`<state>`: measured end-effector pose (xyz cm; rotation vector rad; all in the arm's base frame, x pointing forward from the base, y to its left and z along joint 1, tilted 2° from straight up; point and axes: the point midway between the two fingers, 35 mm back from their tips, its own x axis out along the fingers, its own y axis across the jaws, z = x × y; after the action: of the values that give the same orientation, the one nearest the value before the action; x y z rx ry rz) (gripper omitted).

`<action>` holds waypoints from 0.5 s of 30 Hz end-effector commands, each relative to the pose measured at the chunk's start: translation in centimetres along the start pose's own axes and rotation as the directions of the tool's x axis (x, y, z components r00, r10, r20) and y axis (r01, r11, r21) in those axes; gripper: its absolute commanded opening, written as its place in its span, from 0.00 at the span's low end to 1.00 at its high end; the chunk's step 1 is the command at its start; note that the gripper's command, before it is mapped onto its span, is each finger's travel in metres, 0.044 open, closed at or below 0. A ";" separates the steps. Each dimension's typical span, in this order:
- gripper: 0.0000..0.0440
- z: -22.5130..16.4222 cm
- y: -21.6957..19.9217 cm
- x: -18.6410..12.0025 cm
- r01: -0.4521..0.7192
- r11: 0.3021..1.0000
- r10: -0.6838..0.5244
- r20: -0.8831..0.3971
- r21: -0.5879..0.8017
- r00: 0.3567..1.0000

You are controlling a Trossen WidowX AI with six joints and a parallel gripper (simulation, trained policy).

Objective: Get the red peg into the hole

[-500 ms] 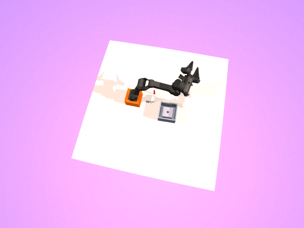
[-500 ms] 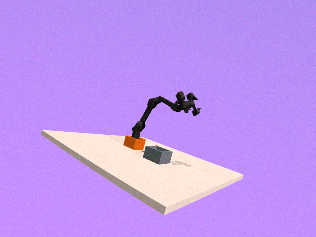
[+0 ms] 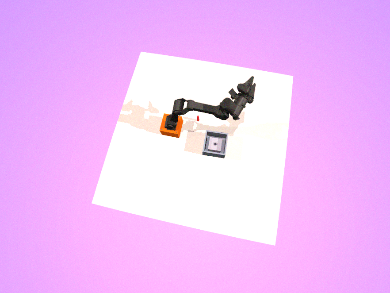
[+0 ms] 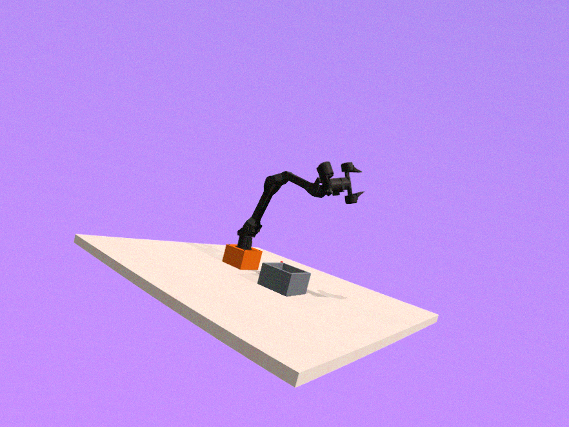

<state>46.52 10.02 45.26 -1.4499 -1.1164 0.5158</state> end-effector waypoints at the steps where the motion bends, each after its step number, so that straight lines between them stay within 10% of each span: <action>1: 1.00 0.1 0.2 0.6 0.006 0.989 0.001 -0.052 0.145 0.999; 15: 1.00 0.5 2.0 2.2 0.058 0.825 0.066 -0.198 0.561 0.978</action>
<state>47.61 11.97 44.56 -1.0411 -0.7844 0.6044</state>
